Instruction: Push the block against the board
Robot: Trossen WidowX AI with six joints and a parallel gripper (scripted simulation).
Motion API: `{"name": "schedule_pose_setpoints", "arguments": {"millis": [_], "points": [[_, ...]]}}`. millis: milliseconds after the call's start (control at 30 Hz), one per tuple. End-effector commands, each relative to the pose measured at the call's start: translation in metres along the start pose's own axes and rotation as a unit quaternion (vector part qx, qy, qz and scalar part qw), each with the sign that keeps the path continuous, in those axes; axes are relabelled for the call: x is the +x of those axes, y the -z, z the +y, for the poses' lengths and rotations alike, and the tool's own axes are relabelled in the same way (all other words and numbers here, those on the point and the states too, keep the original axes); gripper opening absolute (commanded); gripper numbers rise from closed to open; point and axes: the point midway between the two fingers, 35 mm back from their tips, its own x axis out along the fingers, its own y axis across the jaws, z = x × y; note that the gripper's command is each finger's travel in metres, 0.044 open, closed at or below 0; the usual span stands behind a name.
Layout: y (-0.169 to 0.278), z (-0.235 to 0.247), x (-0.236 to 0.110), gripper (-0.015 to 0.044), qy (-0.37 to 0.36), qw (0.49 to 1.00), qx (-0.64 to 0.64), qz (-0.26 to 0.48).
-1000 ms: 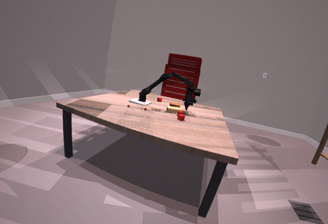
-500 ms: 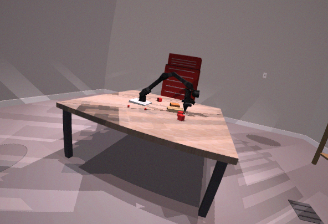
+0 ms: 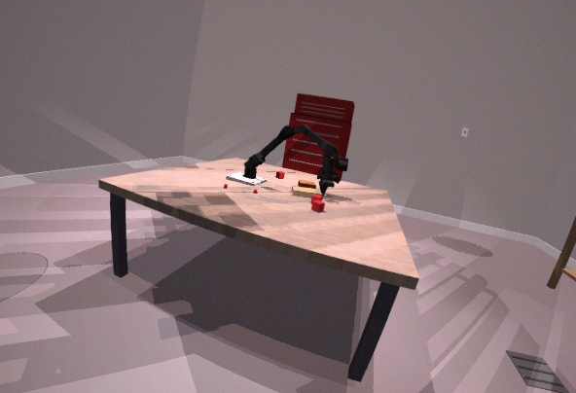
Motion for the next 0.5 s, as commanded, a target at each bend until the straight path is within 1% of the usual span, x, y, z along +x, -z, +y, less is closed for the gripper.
{"name": "schedule_pose_setpoints", "arguments": {"millis": [0,467], "points": [[-0.005,0.0,0.002,0.0,-0.001,1.0,-0.001,0.002],[-0.028,-0.001,0.001,0.0,-0.001,1.0,-0.001,0.001]]}}
